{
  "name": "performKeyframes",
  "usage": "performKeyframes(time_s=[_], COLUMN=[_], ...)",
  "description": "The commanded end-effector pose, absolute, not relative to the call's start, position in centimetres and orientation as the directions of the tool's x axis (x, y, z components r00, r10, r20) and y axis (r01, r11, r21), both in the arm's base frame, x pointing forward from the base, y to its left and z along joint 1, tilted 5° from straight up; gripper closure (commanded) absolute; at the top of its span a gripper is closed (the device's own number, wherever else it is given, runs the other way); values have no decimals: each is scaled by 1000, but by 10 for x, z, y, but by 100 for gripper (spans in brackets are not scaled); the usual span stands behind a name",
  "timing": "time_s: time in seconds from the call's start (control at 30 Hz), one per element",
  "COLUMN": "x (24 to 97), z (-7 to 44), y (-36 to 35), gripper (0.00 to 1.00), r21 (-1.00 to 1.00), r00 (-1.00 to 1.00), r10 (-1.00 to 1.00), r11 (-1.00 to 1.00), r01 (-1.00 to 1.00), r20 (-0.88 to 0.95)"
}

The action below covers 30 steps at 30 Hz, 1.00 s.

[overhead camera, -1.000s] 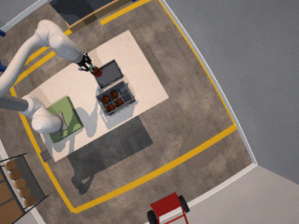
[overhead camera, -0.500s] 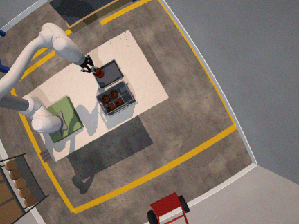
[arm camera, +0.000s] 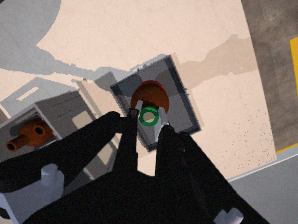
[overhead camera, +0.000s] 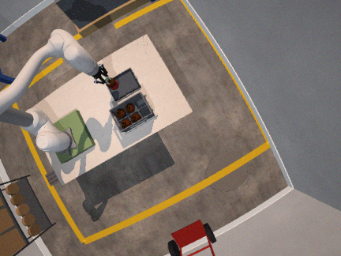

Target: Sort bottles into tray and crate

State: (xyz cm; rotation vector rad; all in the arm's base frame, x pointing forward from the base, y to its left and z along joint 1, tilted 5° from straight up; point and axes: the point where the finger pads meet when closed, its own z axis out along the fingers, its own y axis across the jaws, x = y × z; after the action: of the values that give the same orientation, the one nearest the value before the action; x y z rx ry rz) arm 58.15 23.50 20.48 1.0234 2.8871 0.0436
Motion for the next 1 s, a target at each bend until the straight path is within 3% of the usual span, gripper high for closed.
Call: performKeyframes(time_s=[0.0,0.97], x=[582,585], z=[203,162], y=[235,235], gripper=[100,100], r21=[53,53], r00=[-774,-774], r10=[630,630], r11=[777,777], r01=[628,628], r20=[-64,-64])
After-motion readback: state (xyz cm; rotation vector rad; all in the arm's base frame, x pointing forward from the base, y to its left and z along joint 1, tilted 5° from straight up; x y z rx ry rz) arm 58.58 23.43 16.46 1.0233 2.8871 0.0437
